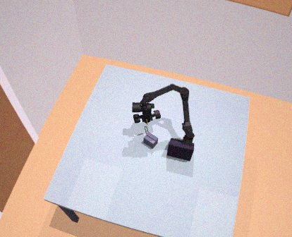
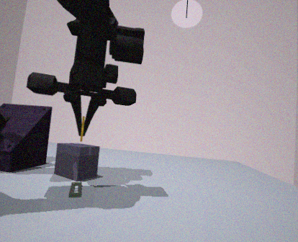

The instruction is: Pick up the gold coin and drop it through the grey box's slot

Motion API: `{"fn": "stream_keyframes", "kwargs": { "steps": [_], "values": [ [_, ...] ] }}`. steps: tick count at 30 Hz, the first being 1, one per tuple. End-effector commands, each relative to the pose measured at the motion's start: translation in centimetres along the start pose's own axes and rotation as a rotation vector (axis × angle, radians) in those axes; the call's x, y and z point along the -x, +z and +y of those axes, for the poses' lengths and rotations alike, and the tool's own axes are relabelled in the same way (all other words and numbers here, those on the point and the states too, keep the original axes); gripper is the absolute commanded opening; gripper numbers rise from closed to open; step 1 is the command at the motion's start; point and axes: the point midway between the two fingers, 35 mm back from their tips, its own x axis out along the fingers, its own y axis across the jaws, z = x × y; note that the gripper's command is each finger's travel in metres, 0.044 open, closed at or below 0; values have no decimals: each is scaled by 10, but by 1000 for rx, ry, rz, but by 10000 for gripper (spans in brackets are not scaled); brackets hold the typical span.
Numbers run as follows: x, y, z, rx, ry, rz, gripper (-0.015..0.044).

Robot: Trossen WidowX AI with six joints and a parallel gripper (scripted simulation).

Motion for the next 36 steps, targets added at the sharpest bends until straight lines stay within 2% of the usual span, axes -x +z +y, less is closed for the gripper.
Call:
{"fn": "stream_keyframes", "kwargs": {
  "steps": [1,18,27,36],
  "values": [
    [2,0,-2,87,0,6,0],
    [3,-1,-8,662,1,6,0],
    [3,-3,-8,684,2,6,0],
    [4,-25,-3,685,7,9,0]
  ]
}}
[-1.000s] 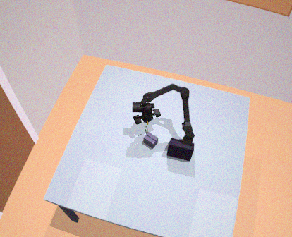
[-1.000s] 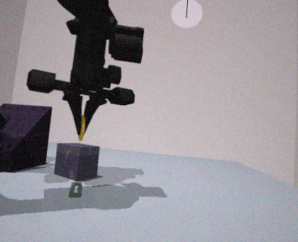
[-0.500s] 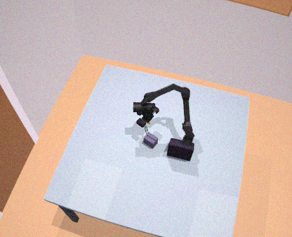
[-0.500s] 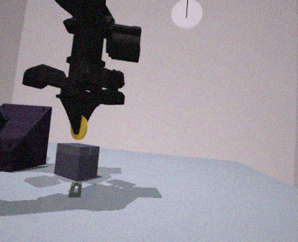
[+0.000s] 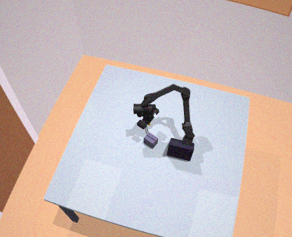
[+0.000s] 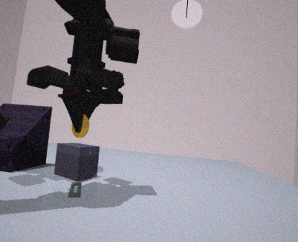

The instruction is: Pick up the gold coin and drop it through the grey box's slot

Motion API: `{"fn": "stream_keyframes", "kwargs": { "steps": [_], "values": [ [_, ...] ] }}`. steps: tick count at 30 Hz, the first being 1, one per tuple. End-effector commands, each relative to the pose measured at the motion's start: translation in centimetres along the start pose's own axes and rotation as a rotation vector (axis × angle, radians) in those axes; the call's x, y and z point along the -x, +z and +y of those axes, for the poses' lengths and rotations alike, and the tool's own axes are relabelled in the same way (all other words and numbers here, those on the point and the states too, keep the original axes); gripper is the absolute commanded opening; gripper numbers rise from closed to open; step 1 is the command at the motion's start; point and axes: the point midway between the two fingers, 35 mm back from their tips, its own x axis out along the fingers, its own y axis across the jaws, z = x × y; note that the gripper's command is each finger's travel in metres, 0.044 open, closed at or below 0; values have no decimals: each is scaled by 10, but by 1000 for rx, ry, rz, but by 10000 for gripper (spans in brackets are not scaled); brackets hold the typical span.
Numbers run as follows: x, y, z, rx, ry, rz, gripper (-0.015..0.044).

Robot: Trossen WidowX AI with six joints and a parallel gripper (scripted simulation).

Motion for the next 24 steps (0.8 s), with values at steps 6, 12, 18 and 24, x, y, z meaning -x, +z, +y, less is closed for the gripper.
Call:
{"fn": "stream_keyframes", "kwargs": {
  "steps": [6,12,18,24],
  "values": [
    [-2,-18,19,6,4,11,0],
    [-2,-29,30,7,5,12,0],
    [-2,-41,40,7,5,12,0],
    [-2,-53,50,5,4,13,0]
  ]
}}
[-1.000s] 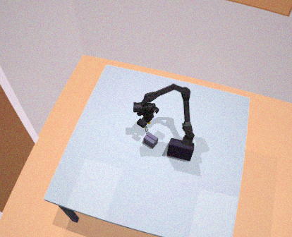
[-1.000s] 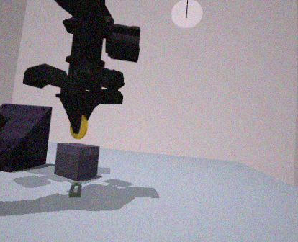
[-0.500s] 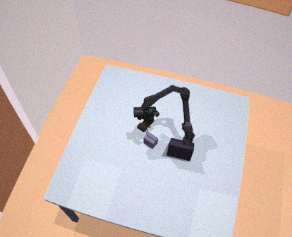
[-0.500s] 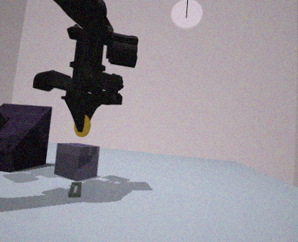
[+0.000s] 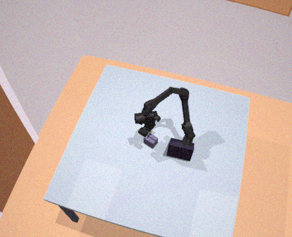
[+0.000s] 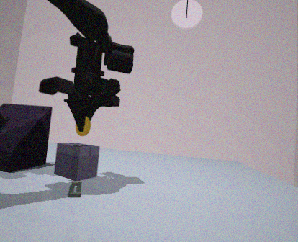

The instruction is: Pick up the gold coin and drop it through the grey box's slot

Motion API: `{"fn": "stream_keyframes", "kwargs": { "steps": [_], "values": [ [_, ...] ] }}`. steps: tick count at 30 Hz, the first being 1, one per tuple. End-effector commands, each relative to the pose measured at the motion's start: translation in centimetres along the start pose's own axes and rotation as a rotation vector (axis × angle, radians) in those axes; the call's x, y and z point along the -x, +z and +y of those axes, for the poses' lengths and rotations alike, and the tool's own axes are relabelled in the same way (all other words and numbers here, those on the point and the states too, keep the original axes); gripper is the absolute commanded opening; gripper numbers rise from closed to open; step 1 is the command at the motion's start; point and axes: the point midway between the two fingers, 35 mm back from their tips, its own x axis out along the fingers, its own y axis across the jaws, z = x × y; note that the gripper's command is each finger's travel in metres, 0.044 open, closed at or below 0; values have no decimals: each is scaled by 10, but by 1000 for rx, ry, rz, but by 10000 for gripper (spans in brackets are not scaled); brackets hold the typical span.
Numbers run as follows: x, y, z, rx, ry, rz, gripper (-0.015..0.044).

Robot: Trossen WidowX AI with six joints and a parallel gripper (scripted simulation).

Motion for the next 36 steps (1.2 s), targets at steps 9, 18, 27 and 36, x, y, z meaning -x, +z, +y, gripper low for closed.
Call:
{"fn": "stream_keyframes", "kwargs": {
  "steps": [9,18,27,36],
  "values": [
    [-3,-28,18,3,-8,9,0],
    [-1,-26,17,3,-5,0,0],
    [-2,-28,18,4,-5,0,0],
    [-6,-34,21,3,-5,0,0]
  ]
}}
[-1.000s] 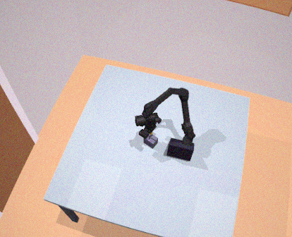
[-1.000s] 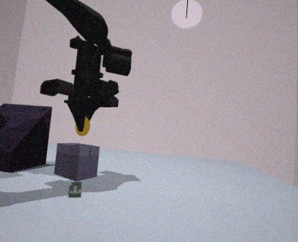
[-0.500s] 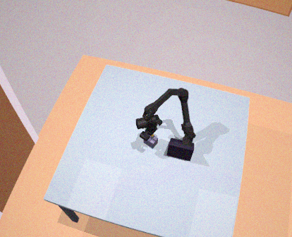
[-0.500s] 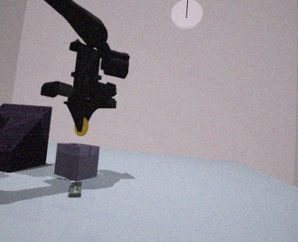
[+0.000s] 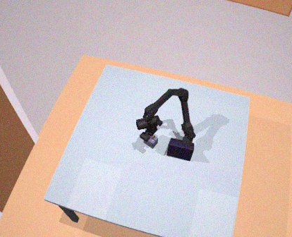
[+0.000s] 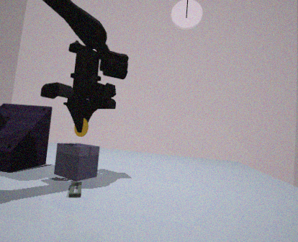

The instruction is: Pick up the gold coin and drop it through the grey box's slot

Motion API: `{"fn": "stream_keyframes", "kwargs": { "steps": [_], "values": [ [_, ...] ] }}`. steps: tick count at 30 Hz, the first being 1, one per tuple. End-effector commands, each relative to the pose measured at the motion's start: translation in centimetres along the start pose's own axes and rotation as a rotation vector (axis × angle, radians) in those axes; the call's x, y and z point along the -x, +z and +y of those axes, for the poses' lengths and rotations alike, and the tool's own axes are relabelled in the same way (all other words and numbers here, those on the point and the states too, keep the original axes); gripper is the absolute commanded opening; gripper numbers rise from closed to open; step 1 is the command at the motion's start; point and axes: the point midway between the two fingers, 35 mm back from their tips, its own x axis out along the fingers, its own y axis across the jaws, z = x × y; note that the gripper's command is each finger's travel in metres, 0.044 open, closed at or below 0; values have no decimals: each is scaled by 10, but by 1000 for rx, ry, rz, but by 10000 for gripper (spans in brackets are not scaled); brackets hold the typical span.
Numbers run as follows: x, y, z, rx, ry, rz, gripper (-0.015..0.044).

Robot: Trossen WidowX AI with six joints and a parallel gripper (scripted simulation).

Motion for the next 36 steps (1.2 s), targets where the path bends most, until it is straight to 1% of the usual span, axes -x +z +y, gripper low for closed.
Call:
{"fn": "stream_keyframes", "kwargs": {
  "steps": [1,12,36],
  "values": [
    [-3,-4,1,0,-1,6,0],
    [-1,-1,0,1,-1,0,0],
    [-12,-1,-1,3,-1,0,0]
  ]
}}
